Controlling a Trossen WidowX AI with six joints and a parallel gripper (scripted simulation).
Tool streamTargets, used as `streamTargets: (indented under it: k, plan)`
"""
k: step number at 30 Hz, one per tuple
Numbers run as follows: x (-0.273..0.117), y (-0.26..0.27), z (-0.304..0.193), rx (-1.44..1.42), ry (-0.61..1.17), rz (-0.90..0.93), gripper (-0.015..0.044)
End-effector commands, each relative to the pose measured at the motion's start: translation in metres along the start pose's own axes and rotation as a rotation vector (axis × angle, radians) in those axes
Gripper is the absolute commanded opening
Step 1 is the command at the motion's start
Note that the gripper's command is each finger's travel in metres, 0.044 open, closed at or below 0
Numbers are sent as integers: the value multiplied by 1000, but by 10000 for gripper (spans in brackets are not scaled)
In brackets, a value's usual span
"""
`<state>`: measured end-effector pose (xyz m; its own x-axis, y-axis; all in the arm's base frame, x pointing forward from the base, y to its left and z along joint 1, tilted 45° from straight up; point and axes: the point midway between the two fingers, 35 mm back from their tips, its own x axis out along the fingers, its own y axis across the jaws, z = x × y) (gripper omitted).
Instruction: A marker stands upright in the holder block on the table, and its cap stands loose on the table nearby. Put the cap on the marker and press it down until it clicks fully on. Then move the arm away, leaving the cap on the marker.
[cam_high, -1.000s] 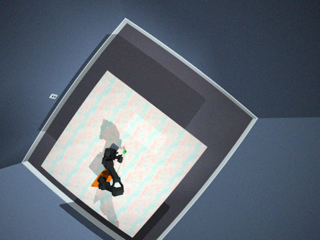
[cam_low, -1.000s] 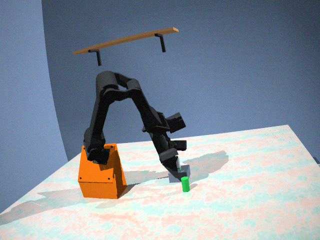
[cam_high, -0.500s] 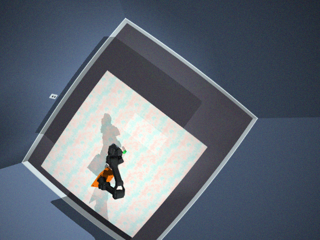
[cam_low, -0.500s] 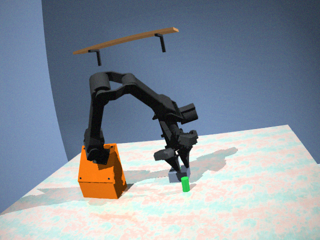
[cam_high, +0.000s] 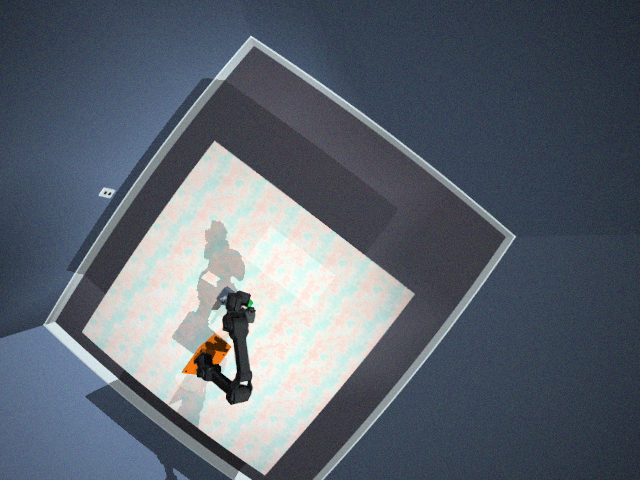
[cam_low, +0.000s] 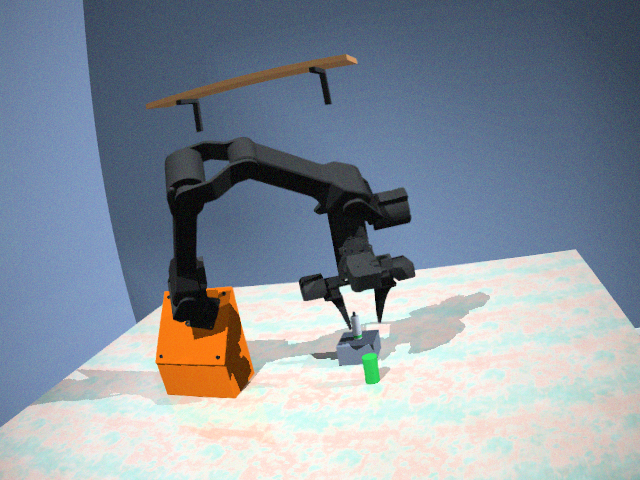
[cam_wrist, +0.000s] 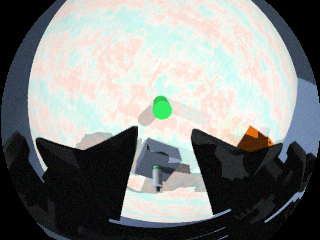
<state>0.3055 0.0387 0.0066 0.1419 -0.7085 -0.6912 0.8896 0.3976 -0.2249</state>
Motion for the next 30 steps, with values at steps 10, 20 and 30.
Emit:
streamTargets:
  k: [10, 20, 30]
  plan:
    - [29, -1, 3, 82, 22, -10, 236]
    - [45, -1, 3, 82, 21, -10, 236]
    - [61, 0, 2, 82, 22, -10, 236]
